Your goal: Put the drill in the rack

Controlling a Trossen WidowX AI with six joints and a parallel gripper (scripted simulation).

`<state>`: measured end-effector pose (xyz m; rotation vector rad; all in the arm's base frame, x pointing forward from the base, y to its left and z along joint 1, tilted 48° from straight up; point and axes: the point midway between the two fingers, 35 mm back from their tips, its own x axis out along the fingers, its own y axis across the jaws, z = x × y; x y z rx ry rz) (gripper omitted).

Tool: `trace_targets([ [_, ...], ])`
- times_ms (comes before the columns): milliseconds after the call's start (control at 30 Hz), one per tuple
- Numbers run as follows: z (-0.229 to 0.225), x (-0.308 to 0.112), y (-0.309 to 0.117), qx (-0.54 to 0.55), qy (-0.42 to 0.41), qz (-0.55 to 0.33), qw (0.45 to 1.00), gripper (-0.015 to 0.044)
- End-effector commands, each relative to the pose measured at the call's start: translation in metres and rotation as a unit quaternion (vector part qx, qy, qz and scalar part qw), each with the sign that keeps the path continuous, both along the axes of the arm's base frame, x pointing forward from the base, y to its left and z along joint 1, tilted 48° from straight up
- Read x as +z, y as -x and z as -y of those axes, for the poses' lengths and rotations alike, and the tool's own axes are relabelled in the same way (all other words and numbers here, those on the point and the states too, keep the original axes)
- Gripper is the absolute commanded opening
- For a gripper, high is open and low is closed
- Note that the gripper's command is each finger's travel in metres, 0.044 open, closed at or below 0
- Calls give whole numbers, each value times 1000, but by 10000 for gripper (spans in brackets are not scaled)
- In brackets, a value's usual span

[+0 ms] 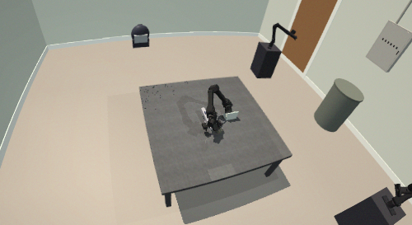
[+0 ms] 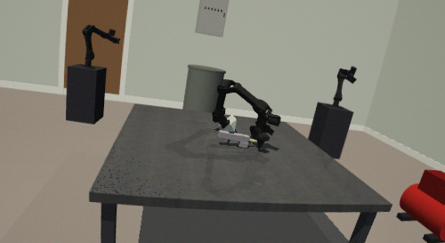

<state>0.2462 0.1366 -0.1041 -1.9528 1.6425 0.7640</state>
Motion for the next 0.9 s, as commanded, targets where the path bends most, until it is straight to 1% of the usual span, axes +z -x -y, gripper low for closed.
trace_targets([
  [0,3,1,0,2,3,-1,1000,440],
  [633,9,5,0,2,3,-1,1000,440],
  [867,7,5,-1,0,-1,1,1000,256],
])
